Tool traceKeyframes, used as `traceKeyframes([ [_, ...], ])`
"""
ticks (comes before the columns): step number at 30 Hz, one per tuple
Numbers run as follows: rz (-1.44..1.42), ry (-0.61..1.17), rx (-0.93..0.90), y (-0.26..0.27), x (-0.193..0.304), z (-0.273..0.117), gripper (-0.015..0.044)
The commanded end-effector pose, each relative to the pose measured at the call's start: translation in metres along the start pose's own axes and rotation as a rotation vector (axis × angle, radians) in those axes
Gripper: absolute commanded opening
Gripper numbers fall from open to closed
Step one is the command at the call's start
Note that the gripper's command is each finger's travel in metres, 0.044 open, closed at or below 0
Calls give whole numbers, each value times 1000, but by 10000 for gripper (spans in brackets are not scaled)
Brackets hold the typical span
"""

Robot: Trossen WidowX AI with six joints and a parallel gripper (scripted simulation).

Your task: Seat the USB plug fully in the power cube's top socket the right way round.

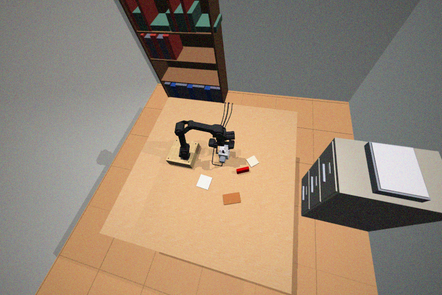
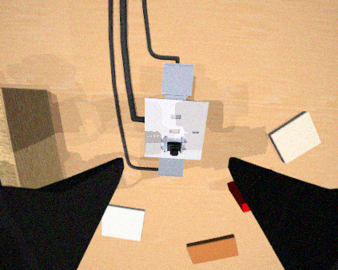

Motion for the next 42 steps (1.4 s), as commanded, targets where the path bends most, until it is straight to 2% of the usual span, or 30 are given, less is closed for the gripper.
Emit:
traceKeyframes([
  [1,8,5,-3,0,1,3,440],
  [30,8,5,-4,1,1,29,440],
  [42,2,0,-3,1,1,27,125],
])
Point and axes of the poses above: the point midway between the two fingers, 35 mm back from their tips, its own z axis out along the fingers, its own y axis across the jaws, x = y × z, the point moved 7 cm from there along -z, back along the fingers, and after that the axes turned 12 degrees about -z, right-handed, at the moved point
